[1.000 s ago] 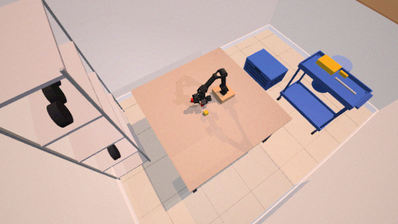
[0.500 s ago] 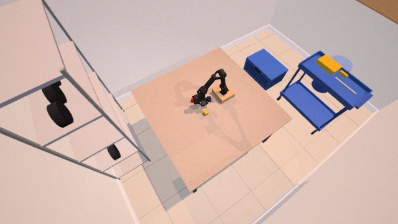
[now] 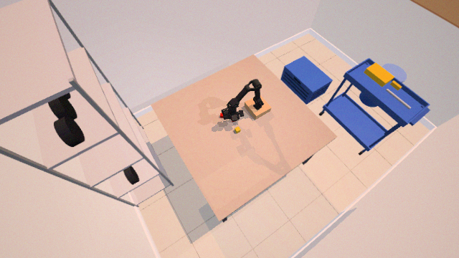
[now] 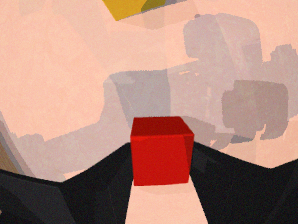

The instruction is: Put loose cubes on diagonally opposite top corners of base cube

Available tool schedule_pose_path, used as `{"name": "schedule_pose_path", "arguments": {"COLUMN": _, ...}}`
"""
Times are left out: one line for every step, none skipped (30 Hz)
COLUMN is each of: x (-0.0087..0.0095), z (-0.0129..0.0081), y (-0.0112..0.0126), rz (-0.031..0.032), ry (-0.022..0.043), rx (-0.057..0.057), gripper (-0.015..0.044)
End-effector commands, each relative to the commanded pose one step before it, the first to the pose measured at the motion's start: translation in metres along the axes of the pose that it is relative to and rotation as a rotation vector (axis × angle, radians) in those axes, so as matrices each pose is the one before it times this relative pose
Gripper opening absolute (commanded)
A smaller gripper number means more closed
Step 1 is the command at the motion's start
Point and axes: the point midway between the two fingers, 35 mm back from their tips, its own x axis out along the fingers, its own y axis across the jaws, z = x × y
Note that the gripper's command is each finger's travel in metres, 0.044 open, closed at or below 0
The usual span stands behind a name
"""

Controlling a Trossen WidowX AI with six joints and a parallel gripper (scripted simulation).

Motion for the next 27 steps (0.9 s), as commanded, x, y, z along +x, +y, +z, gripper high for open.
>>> {"name": "schedule_pose_path", "arguments": {"x": -0.01855, "z": 0.00092, "y": -0.00513, "rz": -0.02244, "ry": -0.0016, "rx": 0.0005, "gripper": 0.0105}}
{"name": "schedule_pose_path", "arguments": {"x": -0.00302, "z": 0.00007, "y": -0.00024, "rz": -0.00004, "ry": 0.0, "rx": 0.0, "gripper": 0.0105}}
{"name": "schedule_pose_path", "arguments": {"x": -0.00304, "z": 0.00006, "y": -0.00021, "rz": -0.00003, "ry": 0.0, "rx": 0.0, "gripper": 0.0105}}
{"name": "schedule_pose_path", "arguments": {"x": -0.00305, "z": 0.00005, "y": -0.00017, "rz": -0.00003, "ry": 0.0, "rx": 0.0, "gripper": 0.0105}}
{"name": "schedule_pose_path", "arguments": {"x": -0.00306, "z": 0.00004, "y": -0.00013, "rz": -0.00003, "ry": 0.0, "rx": 0.0, "gripper": 0.0105}}
{"name": "schedule_pose_path", "arguments": {"x": -0.00307, "z": 0.00003, "y": -0.0001, "rz": -0.00002, "ry": 0.0, "rx": 0.0, "gripper": 0.0105}}
{"name": "schedule_pose_path", "arguments": {"x": -0.00308, "z": 0.00002, "y": -0.00006, "rz": -0.00002, "ry": 0.0, "rx": 0.0, "gripper": 0.0105}}
{"name": "schedule_pose_path", "arguments": {"x": -0.00309, "z": 0.00001, "y": -0.00002, "rz": -0.00002, "ry": 0.0, "rx": 0.0, "gripper": 0.0105}}
{"name": "schedule_pose_path", "arguments": {"x": -0.0031, "z": -0.00001, "y": 0.00001, "rz": -0.00001, "ry": 0.0, "rx": 0.0, "gripper": 0.0105}}
{"name": "schedule_pose_path", "arguments": {"x": -0.00311, "z": -0.00002, "y": 0.00005, "rz": -0.00001, "ry": 0.0, "rx": 0.0, "gripper": 0.0105}}
{"name": "schedule_pose_path", "arguments": {"x": -0.00312, "z": -0.00003, "y": 0.00009, "rz": -0.00001, "ry": 0.00001, "rx": 0.0, "gripper": 0.0105}}
{"name": "schedule_pose_path", "arguments": {"x": -0.00313, "z": -0.00004, "y": 0.00013, "rz": 0.0, "ry": 0.00001, "rx": 0.0, "gripper": 0.0105}}
{"name": "schedule_pose_path", "arguments": {"x": -0.00313, "z": -0.00005, "y": 0.00017, "rz": 0.0, "ry": 0.00001, "rx": 0.0, "gripper": 0.0105}}
{"name": "schedule_pose_path", "arguments": {"x": -0.00314, "z": -0.00006, "y": 0.0002, "rz": 0.0, "ry": 0.00001, "rx": 0.0, "gripper": 0.0105}}
{"name": "schedule_pose_path", "arguments": {"x": -0.00315, "z": -0.00007, "y": 0.00024, "rz": 0.00001, "ry": 0.00001, "rx": 0.0, "gripper": 0.0105}}
{"name": "schedule_pose_path", "arguments": {"x": -0.00315, "z": -0.00008, "y": 0.00028, "rz": 0.00001, "ry": 0.00001, "rx": 0.0, "gripper": 0.0105}}
{"name": "schedule_pose_path", "arguments": {"x": -0.00316, "z": -0.00009, "y": 0.00032, "rz": 0.00001, "ry": 0.00001, "rx": 0.0, "gripper": 0.0105}}
{"name": "schedule_pose_path", "arguments": {"x": -0.00317, "z": -0.0001, "y": 0.00036, "rz": 0.00002, "ry": 0.00001, "rx": 0.0, "gripper": 0.0105}}
{"name": "schedule_pose_path", "arguments": {"x": -0.00317, "z": -0.00011, "y": 0.0004, "rz": 0.00002, "ry": 0.00001, "rx": 0.0, "gripper": 0.0105}}
{"name": "schedule_pose_path", "arguments": {"x": -0.00317, "z": -0.00012, "y": 0.00044, "rz": 0.00002, "ry": 0.00001, "rx": 0.0, "gripper": 0.0105}}
{"name": "schedule_pose_path", "arguments": {"x": -0.00318, "z": -0.00014, "y": 0.00047, "rz": 0.00003, "ry": 0.00002, "rx": 0.0, "gripper": 0.0105}}
{"name": "schedule_pose_path", "arguments": {"x": -0.00318, "z": -0.00015, "y": 0.00051, "rz": 0.00003, "ry": 0.00002, "rx": 0.0, "gripper": 0.0105}}
{"name": "schedule_pose_path", "arguments": {"x": -0.00318, "z": -0.00016, "y": 0.00055, "rz": 0.00003, "ry": 0.00002, "rx": 0.0, "gripper": 0.0105}}
{"name": "schedule_pose_path", "arguments": {"x": -0.00318, "z": -0.00017, "y": 0.00059, "rz": 0.00004, "ry": 0.00002, "rx": 0.0, "gripper": 0.0105}}
{"name": "schedule_pose_path", "arguments": {"x": -0.00259, "z": -0.00014, "y": 0.00051, "rz": 0.00003, "ry": 0.00002, "rx": 0.0, "gripper": 0.0105}}
{"name": "schedule_pose_path", "arguments": {"x": -0.00156, "z": -0.00009, "y": 0.00032, "rz": 0.00002, "ry": 0.00001, "rx": 0.0, "gripper": 0.0105}}
{"name": "schedule_pose_path", "arguments": {"x": -0.00052, "z": -0.00003, "y": 0.00011, "rz": 0.00001, "ry": 0.0, "rx": 0.0, "gripper": 0.0105}}
